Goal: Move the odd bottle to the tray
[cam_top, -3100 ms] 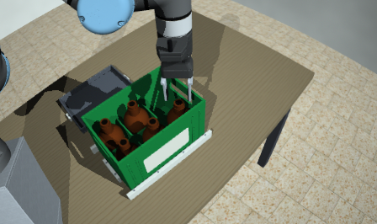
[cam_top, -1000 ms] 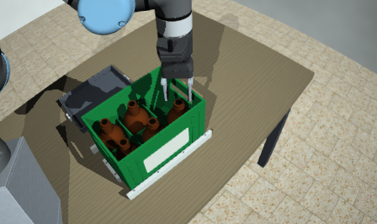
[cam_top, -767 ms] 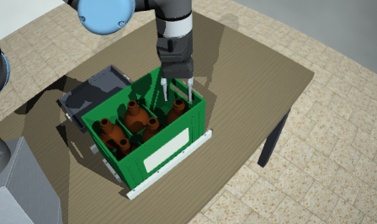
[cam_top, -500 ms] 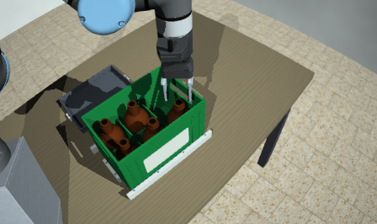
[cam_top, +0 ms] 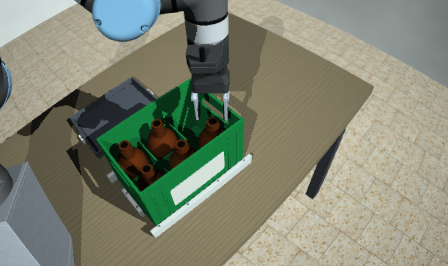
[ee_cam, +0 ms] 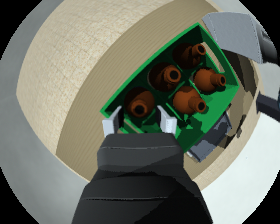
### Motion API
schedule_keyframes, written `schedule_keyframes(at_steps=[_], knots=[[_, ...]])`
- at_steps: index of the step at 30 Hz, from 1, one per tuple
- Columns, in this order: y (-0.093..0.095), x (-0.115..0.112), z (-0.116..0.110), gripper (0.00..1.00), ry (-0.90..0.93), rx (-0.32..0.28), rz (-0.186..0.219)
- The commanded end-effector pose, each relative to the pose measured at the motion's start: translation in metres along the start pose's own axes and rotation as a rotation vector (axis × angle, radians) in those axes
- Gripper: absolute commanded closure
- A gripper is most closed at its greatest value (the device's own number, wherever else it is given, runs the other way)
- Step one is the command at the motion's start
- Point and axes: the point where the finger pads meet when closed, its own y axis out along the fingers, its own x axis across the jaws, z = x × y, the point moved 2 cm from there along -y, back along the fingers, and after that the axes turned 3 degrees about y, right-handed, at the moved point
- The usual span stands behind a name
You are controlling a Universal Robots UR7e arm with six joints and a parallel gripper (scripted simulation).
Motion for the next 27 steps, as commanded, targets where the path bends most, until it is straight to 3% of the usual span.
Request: schedule_keyframes(at_steps=[1,27], knots=[[-0.001,0.000,0.000,0.00,0.000,0.000,0.001],[0.012,0.000,0.000,0.00,0.000,0.000,0.001]])
